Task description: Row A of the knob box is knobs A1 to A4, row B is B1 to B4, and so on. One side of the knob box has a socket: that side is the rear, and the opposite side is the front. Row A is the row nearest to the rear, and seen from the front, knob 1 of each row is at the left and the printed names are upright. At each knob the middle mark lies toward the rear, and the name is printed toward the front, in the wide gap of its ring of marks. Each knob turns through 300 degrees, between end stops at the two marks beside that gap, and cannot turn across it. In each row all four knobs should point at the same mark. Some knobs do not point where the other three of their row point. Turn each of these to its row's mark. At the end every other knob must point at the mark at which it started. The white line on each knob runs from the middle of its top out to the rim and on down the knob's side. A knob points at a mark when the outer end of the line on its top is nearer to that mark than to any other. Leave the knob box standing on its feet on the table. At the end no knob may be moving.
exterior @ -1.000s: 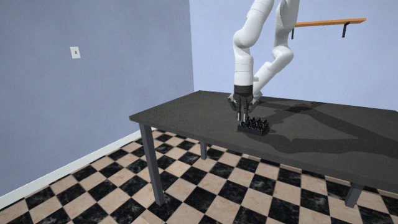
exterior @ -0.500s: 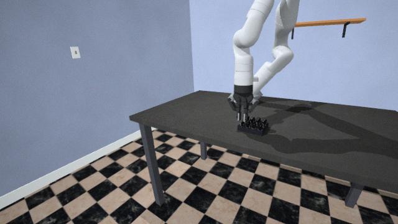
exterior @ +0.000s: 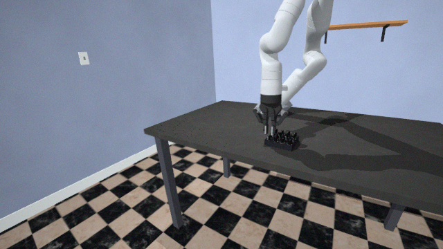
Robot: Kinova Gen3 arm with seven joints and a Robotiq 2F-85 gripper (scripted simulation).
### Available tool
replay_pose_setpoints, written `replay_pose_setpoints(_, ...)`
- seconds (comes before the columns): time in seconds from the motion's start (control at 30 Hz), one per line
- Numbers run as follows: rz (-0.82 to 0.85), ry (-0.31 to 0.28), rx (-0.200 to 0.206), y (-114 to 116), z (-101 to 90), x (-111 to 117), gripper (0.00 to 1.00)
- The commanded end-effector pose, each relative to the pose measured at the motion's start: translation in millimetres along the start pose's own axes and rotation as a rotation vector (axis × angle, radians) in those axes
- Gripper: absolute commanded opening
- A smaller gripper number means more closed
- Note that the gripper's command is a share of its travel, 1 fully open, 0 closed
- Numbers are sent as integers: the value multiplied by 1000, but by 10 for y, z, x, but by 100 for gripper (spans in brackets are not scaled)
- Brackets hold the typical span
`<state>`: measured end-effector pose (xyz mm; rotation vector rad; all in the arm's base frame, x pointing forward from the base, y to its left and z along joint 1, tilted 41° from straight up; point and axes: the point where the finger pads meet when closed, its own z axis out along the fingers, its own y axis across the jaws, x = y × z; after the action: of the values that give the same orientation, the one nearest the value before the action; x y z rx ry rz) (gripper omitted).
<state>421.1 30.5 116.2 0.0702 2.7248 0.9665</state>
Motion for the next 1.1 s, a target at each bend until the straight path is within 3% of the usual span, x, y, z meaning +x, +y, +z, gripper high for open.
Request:
replay_pose_setpoints(0.0, -1, -1, 3, -18, 0, -3, 19)
replay_pose_setpoints(1.07, 0, 1, 3, -17, 113, 9, 19)
